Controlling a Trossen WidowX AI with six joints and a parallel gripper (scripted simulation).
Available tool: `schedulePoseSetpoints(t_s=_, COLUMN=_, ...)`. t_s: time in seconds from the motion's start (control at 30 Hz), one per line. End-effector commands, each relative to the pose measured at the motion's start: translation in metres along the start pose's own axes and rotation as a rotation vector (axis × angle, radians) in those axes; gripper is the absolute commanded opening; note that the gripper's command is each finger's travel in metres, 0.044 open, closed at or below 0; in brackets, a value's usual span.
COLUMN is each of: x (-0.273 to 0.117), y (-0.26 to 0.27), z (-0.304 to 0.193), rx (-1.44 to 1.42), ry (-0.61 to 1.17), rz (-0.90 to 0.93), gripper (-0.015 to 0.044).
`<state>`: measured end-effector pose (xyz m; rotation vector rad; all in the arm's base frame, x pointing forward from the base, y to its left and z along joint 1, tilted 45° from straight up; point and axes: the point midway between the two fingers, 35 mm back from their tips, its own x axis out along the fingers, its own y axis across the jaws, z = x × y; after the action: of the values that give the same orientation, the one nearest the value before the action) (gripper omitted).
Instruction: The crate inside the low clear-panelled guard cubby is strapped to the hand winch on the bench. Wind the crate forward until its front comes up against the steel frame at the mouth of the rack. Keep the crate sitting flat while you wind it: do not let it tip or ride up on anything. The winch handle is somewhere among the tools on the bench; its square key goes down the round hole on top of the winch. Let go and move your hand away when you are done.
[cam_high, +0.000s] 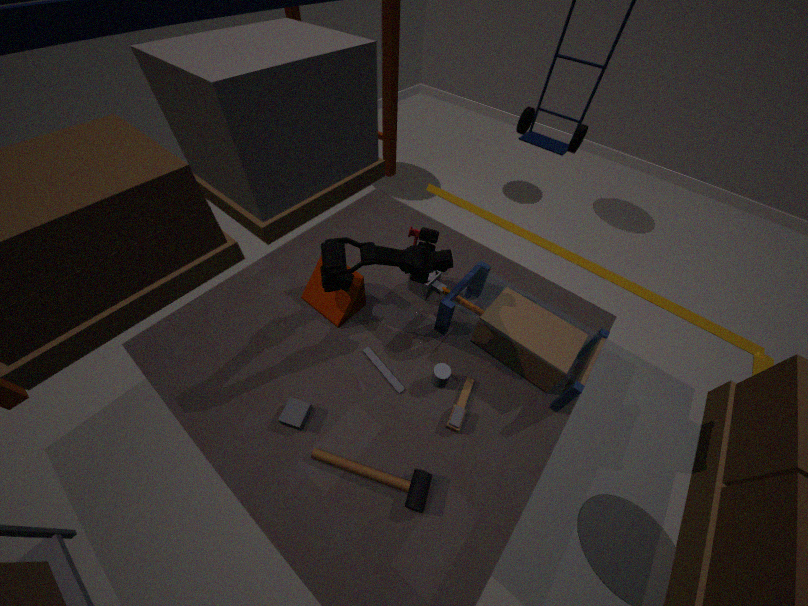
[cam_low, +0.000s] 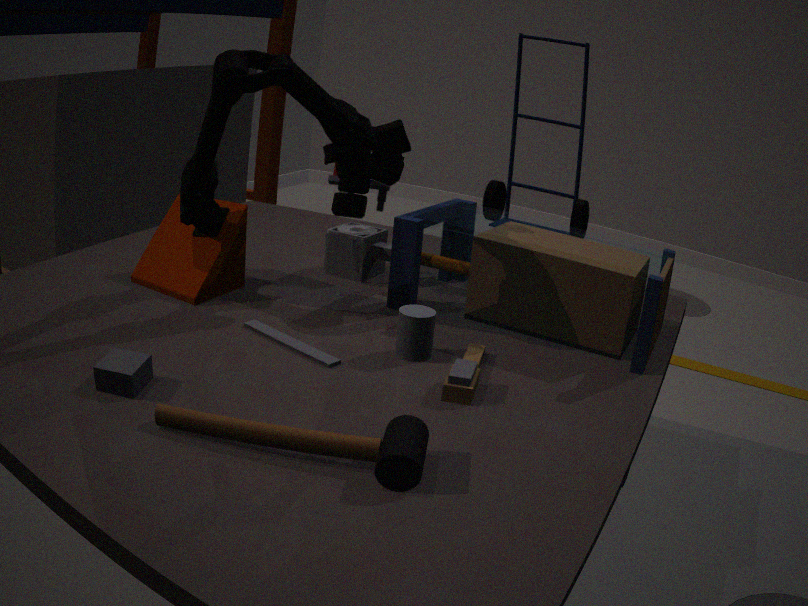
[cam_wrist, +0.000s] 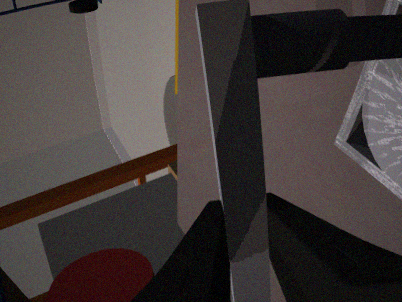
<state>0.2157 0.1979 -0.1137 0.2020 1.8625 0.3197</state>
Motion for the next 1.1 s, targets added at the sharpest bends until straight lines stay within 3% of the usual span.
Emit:
schedulePoseSetpoints(t_s=0.0, x=-0.0013, y=0.0022, z=0.0000, rx=-0.009, ry=0.000, rz=0.078, gripper=0.0000)
schedulePoseSetpoints(t_s=0.73, x=-0.0011, y=0.0007, z=-0.0003, rx=-0.007, ry=0.010, rz=0.433, gripper=0.0000)
schedulePoseSetpoints(t_s=1.07, x=-0.0011, y=0.0007, z=-0.0004, rx=-0.007, ry=0.010, rz=0.443, gripper=0.0000)
